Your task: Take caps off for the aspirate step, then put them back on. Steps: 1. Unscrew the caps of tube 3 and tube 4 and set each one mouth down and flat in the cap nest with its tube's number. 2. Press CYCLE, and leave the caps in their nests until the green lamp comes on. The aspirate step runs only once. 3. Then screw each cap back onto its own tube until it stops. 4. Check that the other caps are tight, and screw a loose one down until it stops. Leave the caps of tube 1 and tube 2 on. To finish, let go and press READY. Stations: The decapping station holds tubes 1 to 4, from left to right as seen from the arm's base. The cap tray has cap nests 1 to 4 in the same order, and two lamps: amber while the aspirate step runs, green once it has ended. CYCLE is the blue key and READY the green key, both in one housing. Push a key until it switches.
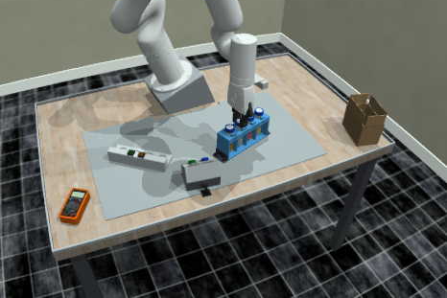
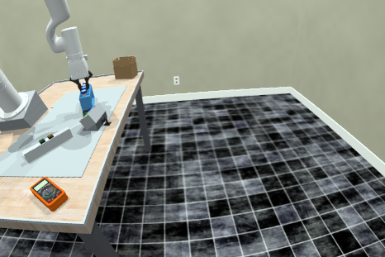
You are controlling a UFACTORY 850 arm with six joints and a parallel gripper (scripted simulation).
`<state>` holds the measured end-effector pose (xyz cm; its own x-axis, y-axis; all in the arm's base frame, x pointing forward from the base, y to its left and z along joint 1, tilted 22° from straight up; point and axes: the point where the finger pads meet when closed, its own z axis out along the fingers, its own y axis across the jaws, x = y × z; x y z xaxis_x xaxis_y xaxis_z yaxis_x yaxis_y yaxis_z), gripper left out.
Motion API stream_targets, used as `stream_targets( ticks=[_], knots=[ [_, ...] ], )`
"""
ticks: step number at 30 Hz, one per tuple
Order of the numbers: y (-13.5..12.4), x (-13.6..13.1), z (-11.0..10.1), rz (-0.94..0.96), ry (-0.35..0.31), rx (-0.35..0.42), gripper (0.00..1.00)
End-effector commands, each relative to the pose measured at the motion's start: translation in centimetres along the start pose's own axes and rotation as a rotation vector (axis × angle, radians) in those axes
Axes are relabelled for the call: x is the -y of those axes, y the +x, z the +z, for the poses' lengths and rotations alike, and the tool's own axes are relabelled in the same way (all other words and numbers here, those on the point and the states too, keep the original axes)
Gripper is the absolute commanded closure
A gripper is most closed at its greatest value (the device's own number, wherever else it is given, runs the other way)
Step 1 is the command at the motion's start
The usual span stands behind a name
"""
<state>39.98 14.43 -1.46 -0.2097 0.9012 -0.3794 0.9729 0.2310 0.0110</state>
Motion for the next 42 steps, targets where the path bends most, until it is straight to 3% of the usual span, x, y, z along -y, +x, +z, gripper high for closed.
stream_targets(
  ticks=[1,4,18,27,28,40,42],
  knots=[
    [0.01,-0.11,-0.09,-0.276,0.039,-0.009,1.00],
    [0.01,-0.11,-0.09,-0.323,0.038,-0.010,1.00],
    [0.01,-0.11,-0.13,-0.960,0.036,-0.023,1.00],
    [0.01,-0.11,-0.12,-0.960,0.036,-0.023,1.00],
    [0.01,-0.11,-0.12,-0.960,0.036,-0.023,0.54],
    [0.01,-0.11,-0.13,-0.960,0.036,-0.023,0.54],
    [0.01,-0.12,-0.13,-0.794,0.038,-0.020,0.54]
  ],
)
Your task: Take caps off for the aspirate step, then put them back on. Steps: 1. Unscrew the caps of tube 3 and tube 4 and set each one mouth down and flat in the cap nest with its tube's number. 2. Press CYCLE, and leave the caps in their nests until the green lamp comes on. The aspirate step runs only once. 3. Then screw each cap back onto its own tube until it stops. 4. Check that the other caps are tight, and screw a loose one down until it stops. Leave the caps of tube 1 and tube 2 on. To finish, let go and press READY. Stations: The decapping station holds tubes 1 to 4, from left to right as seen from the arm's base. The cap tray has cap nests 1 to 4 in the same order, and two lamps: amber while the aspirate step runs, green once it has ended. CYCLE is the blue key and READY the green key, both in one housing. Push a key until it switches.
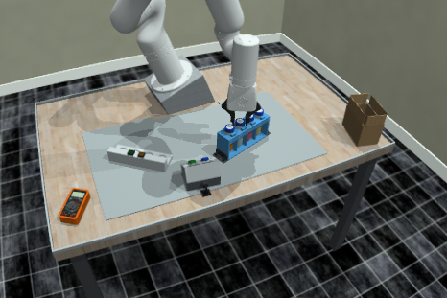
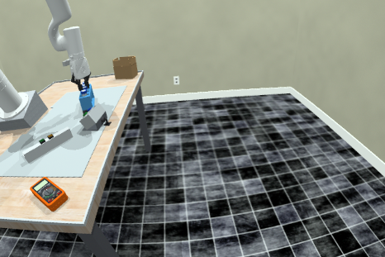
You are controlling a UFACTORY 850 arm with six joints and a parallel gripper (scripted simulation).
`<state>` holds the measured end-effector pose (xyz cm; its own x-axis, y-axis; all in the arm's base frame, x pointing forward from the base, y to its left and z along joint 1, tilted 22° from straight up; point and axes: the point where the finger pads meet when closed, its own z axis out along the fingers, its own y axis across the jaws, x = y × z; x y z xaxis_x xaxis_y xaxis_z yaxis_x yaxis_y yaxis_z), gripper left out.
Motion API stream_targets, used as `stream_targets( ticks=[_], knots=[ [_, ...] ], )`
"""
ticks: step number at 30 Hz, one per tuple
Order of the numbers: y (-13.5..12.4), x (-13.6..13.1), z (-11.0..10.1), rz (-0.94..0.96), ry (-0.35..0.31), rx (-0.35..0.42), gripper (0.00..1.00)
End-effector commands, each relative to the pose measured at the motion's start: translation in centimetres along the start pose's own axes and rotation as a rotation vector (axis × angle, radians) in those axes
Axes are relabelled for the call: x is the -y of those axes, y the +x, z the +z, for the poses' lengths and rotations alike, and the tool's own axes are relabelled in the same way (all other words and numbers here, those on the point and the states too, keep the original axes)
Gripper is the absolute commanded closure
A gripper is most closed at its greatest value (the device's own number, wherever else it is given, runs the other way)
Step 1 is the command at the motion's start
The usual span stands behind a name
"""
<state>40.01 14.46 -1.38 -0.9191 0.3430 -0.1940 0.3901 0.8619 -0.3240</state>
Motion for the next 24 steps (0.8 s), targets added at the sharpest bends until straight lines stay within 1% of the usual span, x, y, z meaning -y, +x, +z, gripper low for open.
stream_targets(
  ticks=[1,2,3,4,5,6,7,8,9,10,11,13,15,17,18,19,20,21,22,23,24],
  knots=[
    [-0.05,-0.06,-0.06,0.247,-0.001,0.000,0.54],
    [-0.05,-0.07,-0.06,0.247,-0.001,0.000,0.54],
    [-0.05,-0.06,-0.06,0.322,-0.001,0.000,0.54],
    [-0.05,-0.06,-0.06,0.330,-0.001,0.000,0.54],
    [-0.05,-0.06,-0.06,0.411,-0.001,0.000,0.54],
    [-0.05,-0.06,-0.06,0.414,-0.001,0.000,0.54],
    [-0.05,-0.06,-0.06,0.497,-0.001,0.000,0.54],
    [-0.05,-0.06,-0.06,0.497,-0.001,0.000,0.54],
    [-0.05,-0.07,-0.06,0.580,-0.001,0.000,0.54],
    [-0.05,-0.06,-0.06,0.580,-0.001,0.000,0.54],
    [-0.05,-0.07,-0.06,0.664,-0.001,0.000,0.54],
    [-0.05,-0.07,-0.06,0.664,-0.001,0.000,0.54],
    [-0.05,-0.07,-0.06,0.830,-0.001,0.000,0.54],
    [-0.05,-0.06,-0.06,0.830,-0.001,0.000,0.54],
    [-0.05,-0.07,-0.06,0.914,-0.001,0.000,0.54],
    [-0.05,-0.07,-0.06,0.914,-0.001,0.000,0.54],
    [-0.05,-0.07,-0.06,0.997,-0.001,0.000,0.54],
    [-0.05,-0.07,-0.06,0.997,-0.001,0.000,0.54],
    [-0.04,-0.07,-0.06,1.080,-0.001,0.000,0.54],
    [-0.04,-0.07,-0.06,1.080,-0.001,0.000,0.54],
    [-0.05,-0.07,-0.06,1.164,-0.001,0.000,0.54]
  ],
)
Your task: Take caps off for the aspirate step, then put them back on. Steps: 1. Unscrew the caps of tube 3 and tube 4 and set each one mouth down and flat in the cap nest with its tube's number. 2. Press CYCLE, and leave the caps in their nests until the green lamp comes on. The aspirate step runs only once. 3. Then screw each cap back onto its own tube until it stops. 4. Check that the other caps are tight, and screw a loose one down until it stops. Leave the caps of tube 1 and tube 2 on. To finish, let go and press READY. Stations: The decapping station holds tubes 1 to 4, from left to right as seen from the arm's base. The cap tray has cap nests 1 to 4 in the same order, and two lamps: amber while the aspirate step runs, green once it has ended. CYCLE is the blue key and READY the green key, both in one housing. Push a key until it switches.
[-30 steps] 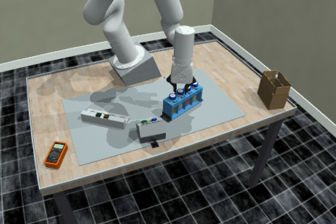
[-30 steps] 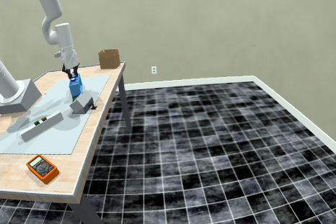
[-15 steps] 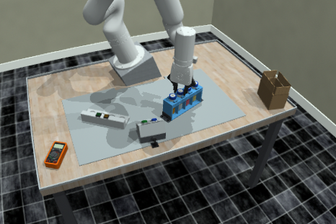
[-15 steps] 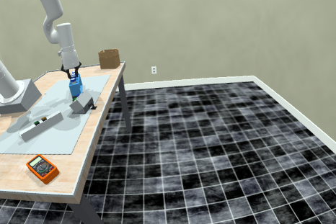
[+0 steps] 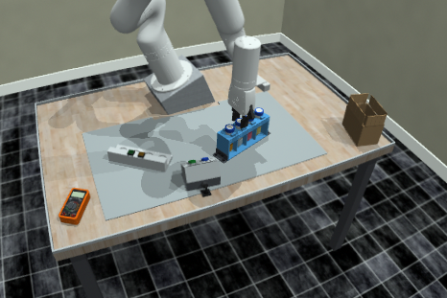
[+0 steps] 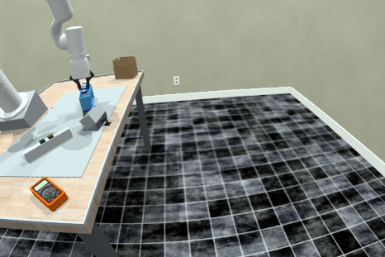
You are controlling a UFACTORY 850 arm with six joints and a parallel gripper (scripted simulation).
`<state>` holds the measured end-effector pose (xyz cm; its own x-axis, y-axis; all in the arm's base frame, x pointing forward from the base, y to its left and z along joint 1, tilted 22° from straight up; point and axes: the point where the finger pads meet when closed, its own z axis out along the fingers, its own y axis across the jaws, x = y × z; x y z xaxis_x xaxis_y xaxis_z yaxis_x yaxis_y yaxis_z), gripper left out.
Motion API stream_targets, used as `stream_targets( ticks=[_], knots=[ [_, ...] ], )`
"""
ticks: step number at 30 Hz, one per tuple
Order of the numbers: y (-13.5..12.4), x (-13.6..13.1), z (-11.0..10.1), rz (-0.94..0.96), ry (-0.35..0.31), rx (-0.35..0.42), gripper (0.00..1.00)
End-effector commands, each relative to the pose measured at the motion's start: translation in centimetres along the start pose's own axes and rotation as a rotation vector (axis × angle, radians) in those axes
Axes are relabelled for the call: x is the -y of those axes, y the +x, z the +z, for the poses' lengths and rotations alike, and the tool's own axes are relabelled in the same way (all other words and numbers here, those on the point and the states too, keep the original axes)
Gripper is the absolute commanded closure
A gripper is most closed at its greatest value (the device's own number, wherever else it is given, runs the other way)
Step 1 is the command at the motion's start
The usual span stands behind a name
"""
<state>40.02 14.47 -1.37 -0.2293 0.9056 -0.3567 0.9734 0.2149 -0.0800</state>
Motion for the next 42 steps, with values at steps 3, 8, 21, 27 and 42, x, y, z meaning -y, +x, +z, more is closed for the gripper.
stream_targets(
  ticks=[3,8,21,27,42],
  knots=[
    [0.03,-0.06,-0.05,0.309,-0.052,0.013,0.54],
    [0.03,-0.05,-0.05,0.557,-0.053,0.006,0.54],
    [0.02,-0.06,-0.05,0.629,-0.054,0.004,1.00],
    [0.02,-0.06,-0.05,0.629,-0.054,0.004,1.00],
    [0.02,-0.05,-0.06,0.329,-0.052,0.012,1.00]
  ],
)
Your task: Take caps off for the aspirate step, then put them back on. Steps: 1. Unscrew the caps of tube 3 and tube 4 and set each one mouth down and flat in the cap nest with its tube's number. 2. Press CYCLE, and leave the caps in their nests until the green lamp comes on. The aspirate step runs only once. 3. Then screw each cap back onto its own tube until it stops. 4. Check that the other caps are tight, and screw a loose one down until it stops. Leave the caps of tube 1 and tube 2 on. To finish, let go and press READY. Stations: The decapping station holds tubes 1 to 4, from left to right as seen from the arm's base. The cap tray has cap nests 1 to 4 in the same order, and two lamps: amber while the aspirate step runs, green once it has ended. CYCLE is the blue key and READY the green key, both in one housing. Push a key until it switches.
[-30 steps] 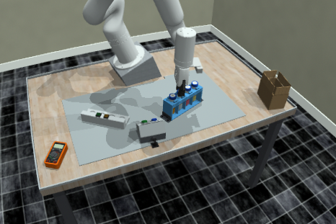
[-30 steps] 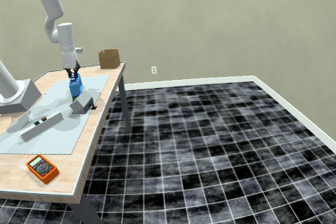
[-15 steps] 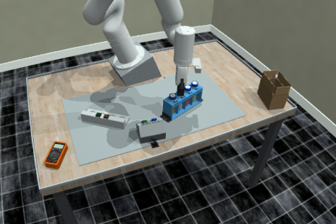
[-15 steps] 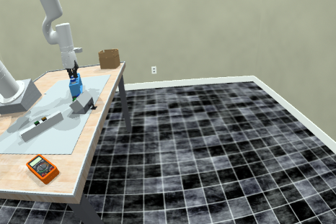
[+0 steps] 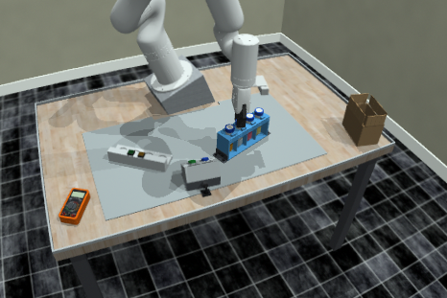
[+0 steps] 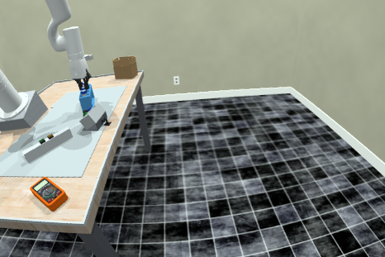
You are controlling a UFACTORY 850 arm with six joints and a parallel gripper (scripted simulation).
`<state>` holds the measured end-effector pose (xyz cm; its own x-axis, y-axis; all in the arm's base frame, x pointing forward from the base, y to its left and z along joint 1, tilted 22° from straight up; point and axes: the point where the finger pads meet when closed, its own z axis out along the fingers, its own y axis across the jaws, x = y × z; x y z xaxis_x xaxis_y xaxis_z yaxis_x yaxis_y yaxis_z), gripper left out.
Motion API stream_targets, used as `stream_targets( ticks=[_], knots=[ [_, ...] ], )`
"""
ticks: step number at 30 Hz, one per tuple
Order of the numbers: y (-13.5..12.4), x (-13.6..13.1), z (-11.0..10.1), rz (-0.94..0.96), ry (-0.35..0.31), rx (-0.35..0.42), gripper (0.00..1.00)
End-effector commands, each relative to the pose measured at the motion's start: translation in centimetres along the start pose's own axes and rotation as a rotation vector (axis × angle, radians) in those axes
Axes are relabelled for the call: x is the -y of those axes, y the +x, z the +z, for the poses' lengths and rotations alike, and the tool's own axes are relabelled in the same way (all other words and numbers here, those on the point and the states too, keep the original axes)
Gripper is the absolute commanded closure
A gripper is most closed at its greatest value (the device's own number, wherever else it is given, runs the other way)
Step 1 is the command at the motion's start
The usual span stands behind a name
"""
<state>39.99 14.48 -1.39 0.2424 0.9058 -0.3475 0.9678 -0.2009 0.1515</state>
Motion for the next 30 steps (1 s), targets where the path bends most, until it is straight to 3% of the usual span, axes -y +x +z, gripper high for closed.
stream_targets(
  ticks=[1,13,15,30],
  knots=[
    [0.04,-0.08,-0.07,-0.197,0.011,0.001,1.00],
    [0.03,-0.08,-0.10,-0.780,0.008,-0.002,1.00],
    [0.03,-0.08,-0.10,-0.780,0.008,-0.002,1.00],
    [0.03,-0.08,-0.14,-1.418,0.010,-0.006,1.00]
  ],
)
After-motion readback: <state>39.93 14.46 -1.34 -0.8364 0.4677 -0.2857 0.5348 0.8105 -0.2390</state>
